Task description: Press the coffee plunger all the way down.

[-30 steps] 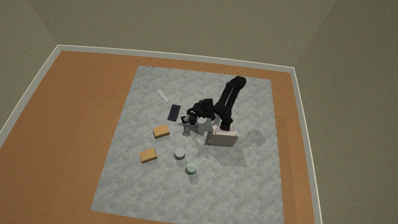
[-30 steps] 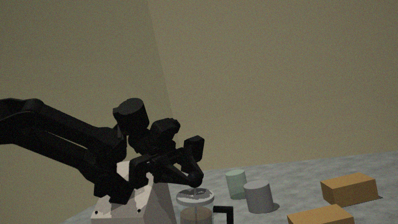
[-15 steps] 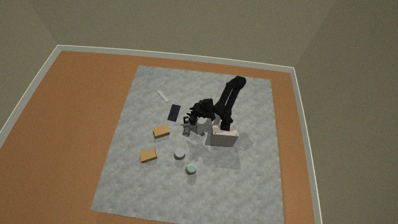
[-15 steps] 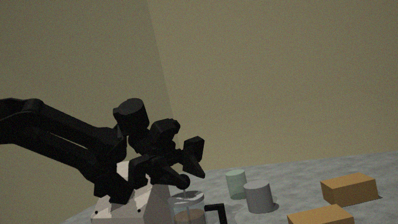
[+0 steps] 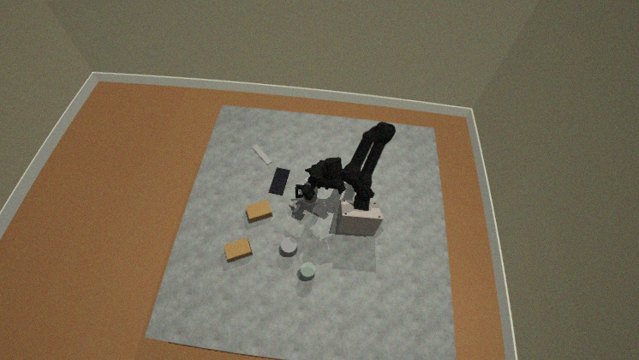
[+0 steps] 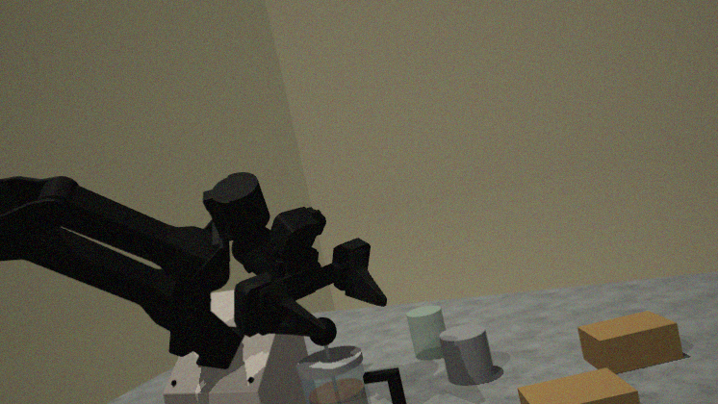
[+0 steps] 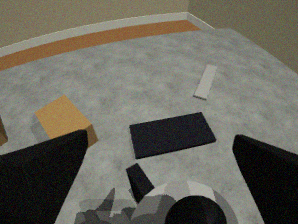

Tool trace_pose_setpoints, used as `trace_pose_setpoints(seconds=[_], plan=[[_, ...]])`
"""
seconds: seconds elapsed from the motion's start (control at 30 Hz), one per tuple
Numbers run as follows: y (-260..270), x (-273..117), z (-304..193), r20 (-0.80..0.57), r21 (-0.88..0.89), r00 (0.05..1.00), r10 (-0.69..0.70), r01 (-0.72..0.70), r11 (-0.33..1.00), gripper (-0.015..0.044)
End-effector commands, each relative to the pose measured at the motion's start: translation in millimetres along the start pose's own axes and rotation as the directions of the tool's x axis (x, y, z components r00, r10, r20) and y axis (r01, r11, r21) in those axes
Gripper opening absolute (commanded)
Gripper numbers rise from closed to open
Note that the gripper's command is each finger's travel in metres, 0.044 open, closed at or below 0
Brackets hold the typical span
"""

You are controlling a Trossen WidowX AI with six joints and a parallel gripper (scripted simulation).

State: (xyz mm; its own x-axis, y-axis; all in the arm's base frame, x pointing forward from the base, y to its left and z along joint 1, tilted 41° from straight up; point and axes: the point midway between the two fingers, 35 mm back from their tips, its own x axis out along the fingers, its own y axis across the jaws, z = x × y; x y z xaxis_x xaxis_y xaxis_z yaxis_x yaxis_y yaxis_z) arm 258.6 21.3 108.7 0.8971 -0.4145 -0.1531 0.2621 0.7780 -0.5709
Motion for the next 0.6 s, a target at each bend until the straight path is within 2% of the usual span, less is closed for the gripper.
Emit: trace_pose_setpoints(seconds=[0.0,0.1,0.3,0.57], plan=[[5.9,-0.1,16.2,0.031,0.014,0.999,0.027,-0.028,1.0,0.044],[11.7,-3.8,21.6,0.032,0.033,0.998,0.056,-0.057,0.998,0.044],[19.4,-23.2,22.9,-0.056,0.024,0.997,0.061,-0.06,0.998,0.044],[-9.4,-63.6,41.6,-0.043,-0.03,0.999,-0.005,0.004,1.0,0.044]])
